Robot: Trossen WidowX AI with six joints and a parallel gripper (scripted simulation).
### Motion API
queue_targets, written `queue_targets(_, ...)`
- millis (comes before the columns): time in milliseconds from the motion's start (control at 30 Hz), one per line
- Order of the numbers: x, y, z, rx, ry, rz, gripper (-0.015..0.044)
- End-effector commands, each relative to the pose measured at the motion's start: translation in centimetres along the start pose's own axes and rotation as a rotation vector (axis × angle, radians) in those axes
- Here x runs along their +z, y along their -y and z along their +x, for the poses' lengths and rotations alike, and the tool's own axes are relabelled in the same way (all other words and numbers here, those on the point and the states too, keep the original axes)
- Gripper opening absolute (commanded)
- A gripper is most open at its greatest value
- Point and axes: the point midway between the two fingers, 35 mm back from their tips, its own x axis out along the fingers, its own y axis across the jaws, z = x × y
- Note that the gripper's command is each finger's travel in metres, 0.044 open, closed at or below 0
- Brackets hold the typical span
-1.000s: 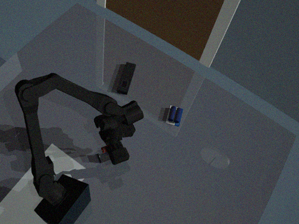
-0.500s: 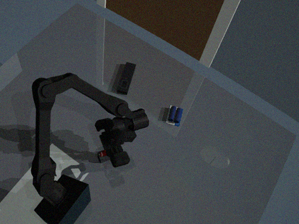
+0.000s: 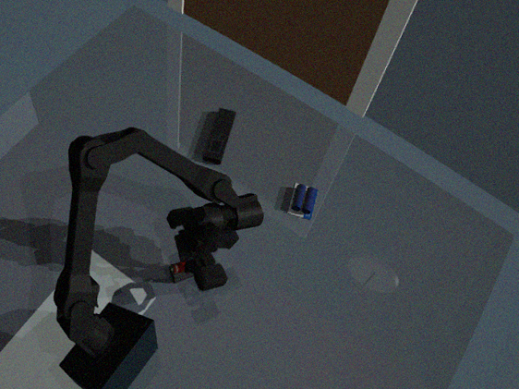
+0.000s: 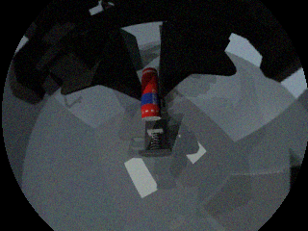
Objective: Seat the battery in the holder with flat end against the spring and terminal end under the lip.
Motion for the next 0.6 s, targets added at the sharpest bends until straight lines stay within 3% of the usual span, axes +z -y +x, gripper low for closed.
queue_targets(0, 0.34, -0.17, 0.02, 0.001, -0.022, -0.009, 0.0067)
queue_targets(567, 0.91, -0.22, 0.56, -0.002, -0.124, -0.014, 0.0067)
